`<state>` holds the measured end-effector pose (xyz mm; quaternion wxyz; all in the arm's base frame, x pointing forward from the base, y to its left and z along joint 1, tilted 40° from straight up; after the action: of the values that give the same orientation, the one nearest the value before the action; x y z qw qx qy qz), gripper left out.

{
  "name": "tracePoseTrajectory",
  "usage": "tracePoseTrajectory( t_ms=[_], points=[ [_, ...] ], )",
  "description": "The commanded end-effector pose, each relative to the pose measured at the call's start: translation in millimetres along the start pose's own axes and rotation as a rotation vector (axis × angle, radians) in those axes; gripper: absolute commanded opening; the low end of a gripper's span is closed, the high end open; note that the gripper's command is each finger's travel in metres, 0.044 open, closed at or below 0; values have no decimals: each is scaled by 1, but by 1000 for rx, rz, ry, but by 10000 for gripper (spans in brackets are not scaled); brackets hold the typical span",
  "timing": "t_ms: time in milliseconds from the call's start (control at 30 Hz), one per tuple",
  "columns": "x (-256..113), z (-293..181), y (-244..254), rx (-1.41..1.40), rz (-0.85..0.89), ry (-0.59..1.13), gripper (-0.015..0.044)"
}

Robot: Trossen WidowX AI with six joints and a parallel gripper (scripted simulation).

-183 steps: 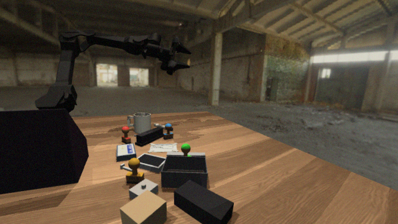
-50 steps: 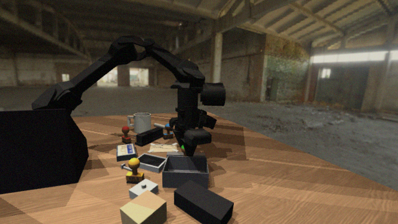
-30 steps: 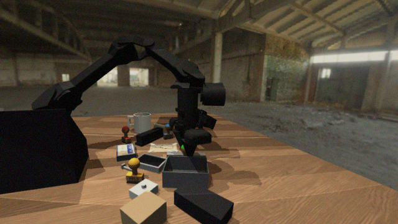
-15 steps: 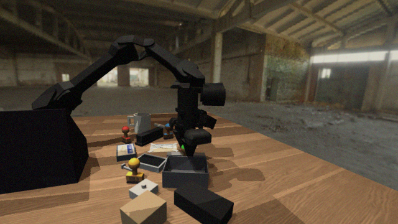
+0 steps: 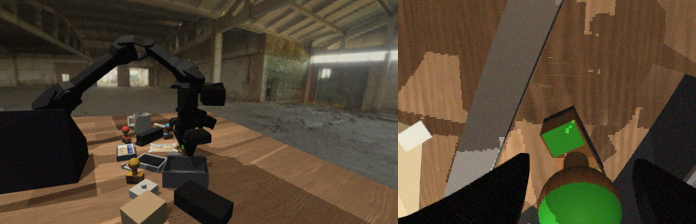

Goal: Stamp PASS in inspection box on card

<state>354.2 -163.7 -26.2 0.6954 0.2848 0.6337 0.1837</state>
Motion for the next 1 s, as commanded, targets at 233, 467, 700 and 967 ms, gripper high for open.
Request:
tracePoseTrajectory(
  t_ms=[233,467,700,967],
  points=[
    [6,0,2,1,11,8,226],
    [6,0,2,1,11,8,226],
    [6,0,2,1,11,8,226],
    [0,0,0,0,0,0,179]
  ],
)
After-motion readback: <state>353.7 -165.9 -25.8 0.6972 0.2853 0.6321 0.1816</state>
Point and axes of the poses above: the point midway between the two fingers, 35 mm back from their tips, its own x axis out along the fingers, its own y axis across the jaws, z = x × y, the point moved 8 cm from there along -x, back along the fingers, and after that the axes turned 1 degree about -x, right-handed, at the moved point
